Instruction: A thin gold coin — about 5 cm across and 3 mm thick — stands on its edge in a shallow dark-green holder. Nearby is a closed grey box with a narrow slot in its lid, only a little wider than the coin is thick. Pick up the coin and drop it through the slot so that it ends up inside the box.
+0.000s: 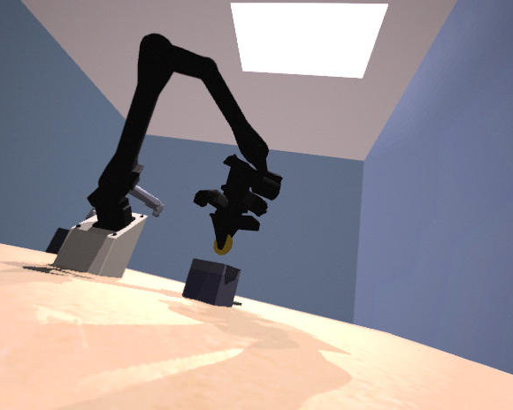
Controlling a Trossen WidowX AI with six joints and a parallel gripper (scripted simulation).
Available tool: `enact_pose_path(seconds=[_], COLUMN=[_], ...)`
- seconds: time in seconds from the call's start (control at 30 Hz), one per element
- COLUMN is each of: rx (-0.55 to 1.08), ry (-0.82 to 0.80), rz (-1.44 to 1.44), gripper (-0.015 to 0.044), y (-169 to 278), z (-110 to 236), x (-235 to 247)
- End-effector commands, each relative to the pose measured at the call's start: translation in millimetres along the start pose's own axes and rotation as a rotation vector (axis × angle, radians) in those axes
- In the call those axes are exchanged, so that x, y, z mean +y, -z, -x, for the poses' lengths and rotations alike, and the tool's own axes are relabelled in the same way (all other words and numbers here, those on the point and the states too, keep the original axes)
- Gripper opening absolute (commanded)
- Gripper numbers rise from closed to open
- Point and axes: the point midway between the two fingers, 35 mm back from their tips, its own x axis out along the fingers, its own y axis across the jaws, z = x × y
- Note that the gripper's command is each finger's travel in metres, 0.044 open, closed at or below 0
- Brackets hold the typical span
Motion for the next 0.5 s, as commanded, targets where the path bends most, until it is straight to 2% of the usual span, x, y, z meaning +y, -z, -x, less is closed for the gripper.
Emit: enact_pose_path(seconds=[0.0,0.47], rx=[0.001,0.0], ry=[0.007,0.007], rz=[0.009,-0.012], gripper=[0.0,0.0], y=[3.4,-1.2], z=[-2.3,1.8], x=[-1.2,1.3])
